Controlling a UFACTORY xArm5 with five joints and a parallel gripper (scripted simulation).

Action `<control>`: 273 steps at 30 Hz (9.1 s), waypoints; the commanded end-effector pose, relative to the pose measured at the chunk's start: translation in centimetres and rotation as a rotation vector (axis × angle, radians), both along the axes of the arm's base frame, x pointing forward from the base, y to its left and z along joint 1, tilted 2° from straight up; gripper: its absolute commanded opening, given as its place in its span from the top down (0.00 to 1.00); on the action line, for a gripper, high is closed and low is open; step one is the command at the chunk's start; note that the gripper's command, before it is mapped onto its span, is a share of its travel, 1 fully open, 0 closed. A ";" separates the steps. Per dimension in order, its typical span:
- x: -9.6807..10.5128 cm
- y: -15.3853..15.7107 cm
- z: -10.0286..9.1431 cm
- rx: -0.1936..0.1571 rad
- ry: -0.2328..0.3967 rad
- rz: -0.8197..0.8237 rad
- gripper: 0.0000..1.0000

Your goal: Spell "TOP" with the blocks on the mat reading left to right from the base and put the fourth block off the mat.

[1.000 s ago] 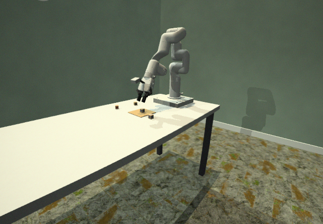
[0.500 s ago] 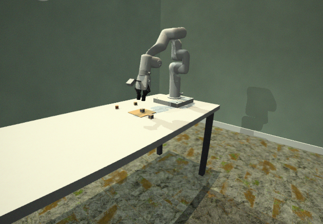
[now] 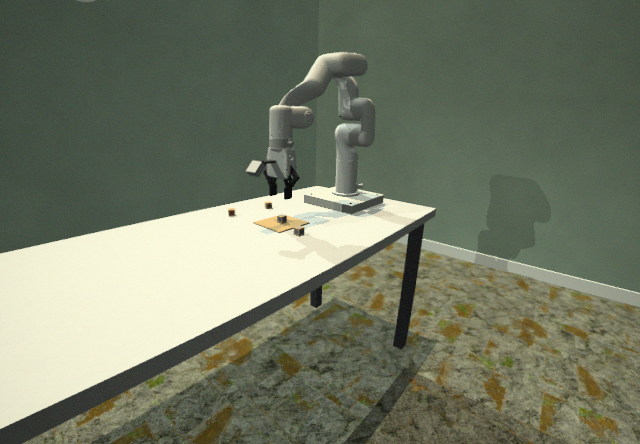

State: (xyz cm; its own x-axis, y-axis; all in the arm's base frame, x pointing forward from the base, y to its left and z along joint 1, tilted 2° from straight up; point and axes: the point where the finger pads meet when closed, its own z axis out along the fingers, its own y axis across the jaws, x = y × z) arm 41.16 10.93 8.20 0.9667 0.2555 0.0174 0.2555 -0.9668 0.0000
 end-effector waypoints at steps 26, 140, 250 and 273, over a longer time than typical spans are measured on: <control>-0.9 -0.4 -0.5 -0.001 -0.002 0.068 0.37; -0.9 -0.4 -5.6 -0.001 -0.002 0.068 0.37; -0.9 -0.4 -5.6 -0.001 -0.002 0.068 0.37; -0.9 -0.4 -5.6 -0.001 -0.002 0.068 0.37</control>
